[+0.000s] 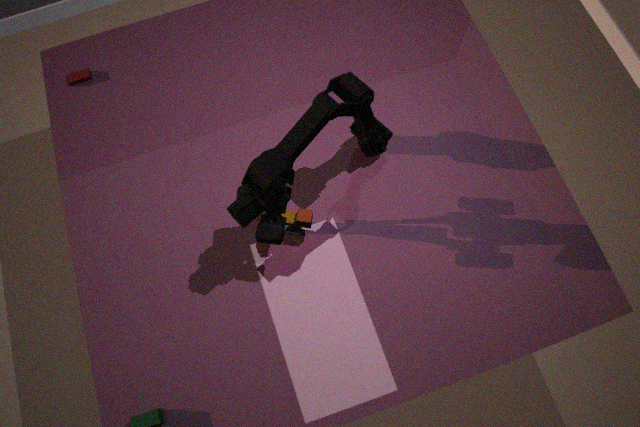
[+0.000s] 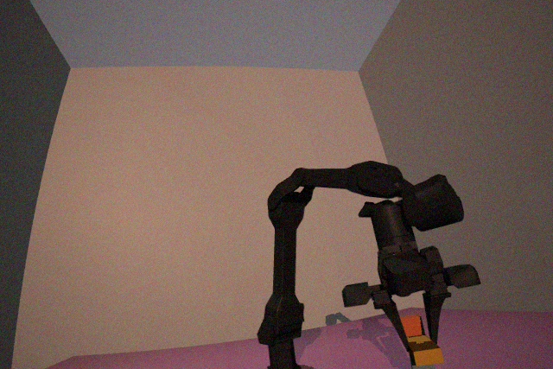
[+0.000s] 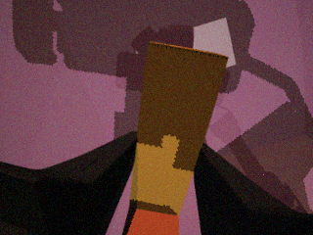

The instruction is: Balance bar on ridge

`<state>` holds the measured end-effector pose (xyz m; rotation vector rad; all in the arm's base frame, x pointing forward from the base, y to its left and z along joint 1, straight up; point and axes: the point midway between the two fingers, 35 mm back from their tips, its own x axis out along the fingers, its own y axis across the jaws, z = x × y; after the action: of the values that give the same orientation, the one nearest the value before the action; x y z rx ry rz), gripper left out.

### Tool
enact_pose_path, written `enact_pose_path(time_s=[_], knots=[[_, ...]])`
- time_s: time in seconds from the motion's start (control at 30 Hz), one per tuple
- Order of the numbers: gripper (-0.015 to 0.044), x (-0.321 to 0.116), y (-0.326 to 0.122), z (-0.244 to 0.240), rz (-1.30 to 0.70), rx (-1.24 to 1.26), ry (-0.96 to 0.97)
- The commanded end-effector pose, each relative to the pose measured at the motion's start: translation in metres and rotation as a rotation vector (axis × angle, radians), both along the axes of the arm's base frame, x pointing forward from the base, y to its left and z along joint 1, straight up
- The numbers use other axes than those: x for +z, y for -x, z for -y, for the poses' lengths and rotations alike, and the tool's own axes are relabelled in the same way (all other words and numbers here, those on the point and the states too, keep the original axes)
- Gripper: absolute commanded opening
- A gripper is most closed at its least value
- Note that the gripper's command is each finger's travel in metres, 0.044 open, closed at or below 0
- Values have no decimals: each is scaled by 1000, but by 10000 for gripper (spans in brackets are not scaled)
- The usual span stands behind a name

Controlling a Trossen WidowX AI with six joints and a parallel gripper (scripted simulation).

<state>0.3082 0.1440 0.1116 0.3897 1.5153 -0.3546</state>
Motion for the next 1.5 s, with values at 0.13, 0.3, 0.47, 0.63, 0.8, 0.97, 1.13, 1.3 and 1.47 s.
enact_pose_path(time_s=[0.13, 0.3, 0.47, 0.63, 0.8, 0.97, 1.13, 1.3, 1.47], knots=[[0, -1, 0, 0, 2, -5, 2], [0, -1, 0, 0, 2, -5, 2], [0, -2, 0, 0, 2, -5, 2], [0, -2, 0, 0, 2, -5, 2], [0, -2, 0, 0, 2, -5, 2], [0, -3, 0, 0, 2, -5, 2], [0, -3, 0, 0, 2, -5, 2], [0, -4, 0, 0, 2, -5, 2], [0, -4, 0, 1, 2, -5, 2]])
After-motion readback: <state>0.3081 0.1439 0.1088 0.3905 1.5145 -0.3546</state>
